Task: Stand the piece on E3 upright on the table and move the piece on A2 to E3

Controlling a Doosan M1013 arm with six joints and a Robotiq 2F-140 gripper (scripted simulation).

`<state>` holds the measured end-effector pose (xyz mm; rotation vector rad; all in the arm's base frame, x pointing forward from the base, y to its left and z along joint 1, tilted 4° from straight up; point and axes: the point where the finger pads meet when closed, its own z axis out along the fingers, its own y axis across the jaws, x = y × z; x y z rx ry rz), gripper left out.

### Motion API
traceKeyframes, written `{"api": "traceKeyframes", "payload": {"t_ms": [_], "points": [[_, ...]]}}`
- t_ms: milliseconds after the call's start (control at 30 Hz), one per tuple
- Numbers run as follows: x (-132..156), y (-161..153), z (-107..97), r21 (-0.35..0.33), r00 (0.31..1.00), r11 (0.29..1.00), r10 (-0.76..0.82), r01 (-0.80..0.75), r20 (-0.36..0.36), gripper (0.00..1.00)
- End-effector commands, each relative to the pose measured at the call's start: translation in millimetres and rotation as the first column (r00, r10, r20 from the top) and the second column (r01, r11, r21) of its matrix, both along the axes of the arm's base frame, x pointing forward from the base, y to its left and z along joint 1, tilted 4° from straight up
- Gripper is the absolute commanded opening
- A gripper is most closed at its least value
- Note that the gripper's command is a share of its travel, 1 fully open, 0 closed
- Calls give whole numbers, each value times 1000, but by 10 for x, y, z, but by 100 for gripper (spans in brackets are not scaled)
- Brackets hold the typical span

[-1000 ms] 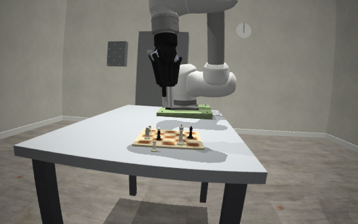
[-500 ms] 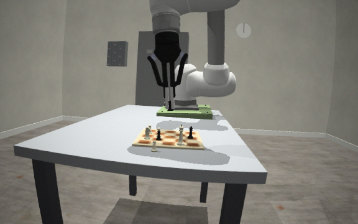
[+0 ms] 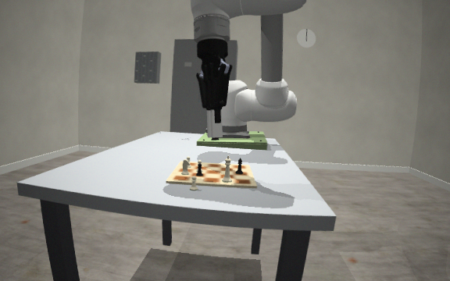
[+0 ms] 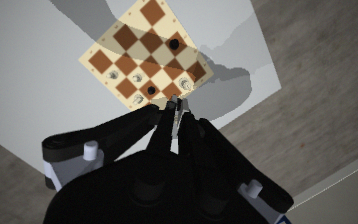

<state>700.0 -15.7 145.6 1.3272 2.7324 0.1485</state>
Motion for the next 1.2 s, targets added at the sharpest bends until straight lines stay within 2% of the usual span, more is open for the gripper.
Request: {"api": "traceKeyframes", "payload": {"t_ms": [0, 233, 767, 1167], "points": [[3, 4, 1, -22, 961, 962, -273, 272, -34, 0], [7, 6, 1, -57, 816, 818, -575, 572, -64, 0], [8, 5, -22, -57, 816, 819, -574, 572, -64, 0], [26, -13, -358, -56, 816, 819, -574, 571, -65, 0]]}}
